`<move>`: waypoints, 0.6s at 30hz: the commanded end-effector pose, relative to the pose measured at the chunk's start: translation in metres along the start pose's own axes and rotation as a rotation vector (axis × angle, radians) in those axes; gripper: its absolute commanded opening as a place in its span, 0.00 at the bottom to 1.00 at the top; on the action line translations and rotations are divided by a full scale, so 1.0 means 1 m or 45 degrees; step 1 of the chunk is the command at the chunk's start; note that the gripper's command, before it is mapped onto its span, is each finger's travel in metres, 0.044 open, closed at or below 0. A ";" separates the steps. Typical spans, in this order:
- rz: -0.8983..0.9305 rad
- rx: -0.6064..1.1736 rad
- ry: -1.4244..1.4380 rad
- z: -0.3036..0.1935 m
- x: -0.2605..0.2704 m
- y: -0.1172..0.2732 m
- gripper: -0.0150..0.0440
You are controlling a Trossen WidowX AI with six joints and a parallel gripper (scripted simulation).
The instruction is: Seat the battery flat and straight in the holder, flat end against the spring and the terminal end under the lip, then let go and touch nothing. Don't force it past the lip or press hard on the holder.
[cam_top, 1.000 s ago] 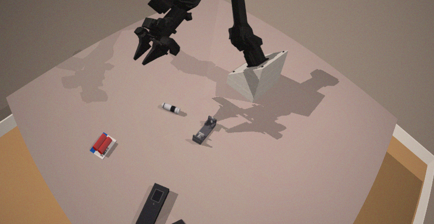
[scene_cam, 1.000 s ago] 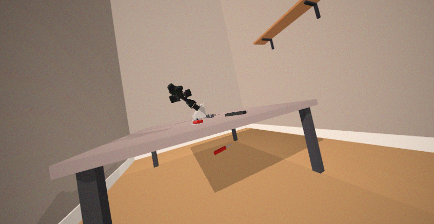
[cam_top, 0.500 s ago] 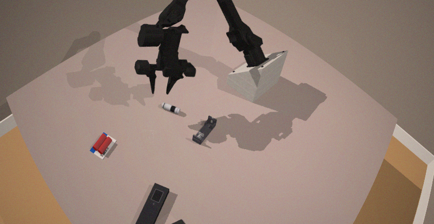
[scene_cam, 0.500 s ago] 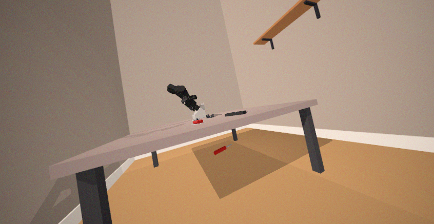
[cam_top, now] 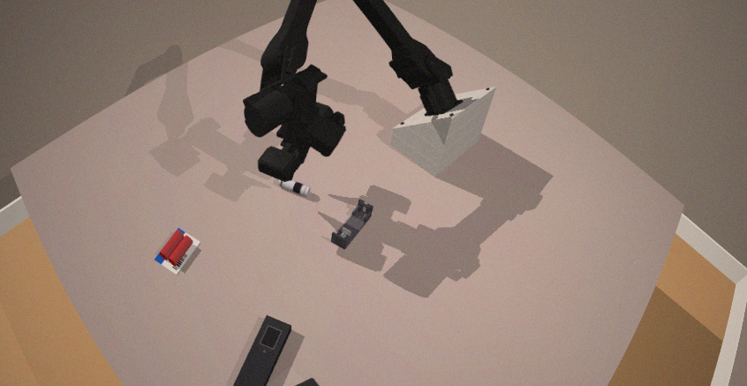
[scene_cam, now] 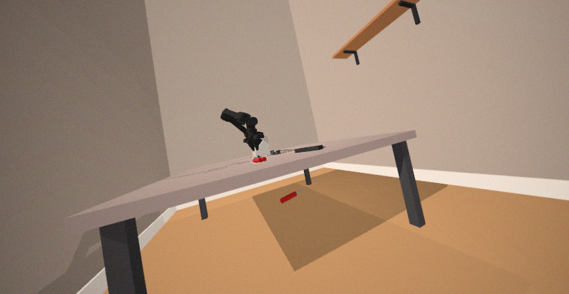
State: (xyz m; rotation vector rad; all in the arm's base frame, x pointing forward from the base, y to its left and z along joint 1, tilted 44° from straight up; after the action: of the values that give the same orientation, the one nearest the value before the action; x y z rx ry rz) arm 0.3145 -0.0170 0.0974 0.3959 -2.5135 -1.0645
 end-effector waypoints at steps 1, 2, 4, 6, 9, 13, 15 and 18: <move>0.016 0.009 0.037 0.000 -0.001 -0.001 0.63; 0.016 0.009 0.037 0.000 -0.001 -0.001 0.63; 0.016 0.009 0.037 0.000 -0.001 -0.002 0.63; 0.016 0.009 0.037 0.000 -0.001 -0.005 0.63; 0.016 0.009 0.037 0.000 -0.001 -0.010 0.63; 0.016 0.009 0.037 0.000 -0.002 -0.016 0.63; 0.016 0.009 0.037 0.000 -0.002 -0.020 0.63; 0.016 0.009 0.037 0.000 -0.002 -0.025 0.63</move>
State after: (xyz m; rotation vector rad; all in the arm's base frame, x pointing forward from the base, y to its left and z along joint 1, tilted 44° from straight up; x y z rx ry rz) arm 0.3200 -0.0271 0.0860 0.4112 -2.5006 -1.0471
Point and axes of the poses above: the point midway between the two fingers, 35 mm back from their tips, its own y axis back along the fingers, its own x axis across the jaws, z = x × y, the point moved 5 cm from there along y, back along the fingers, and after that the axes turned 1 degree about y, right-handed, at the moved point
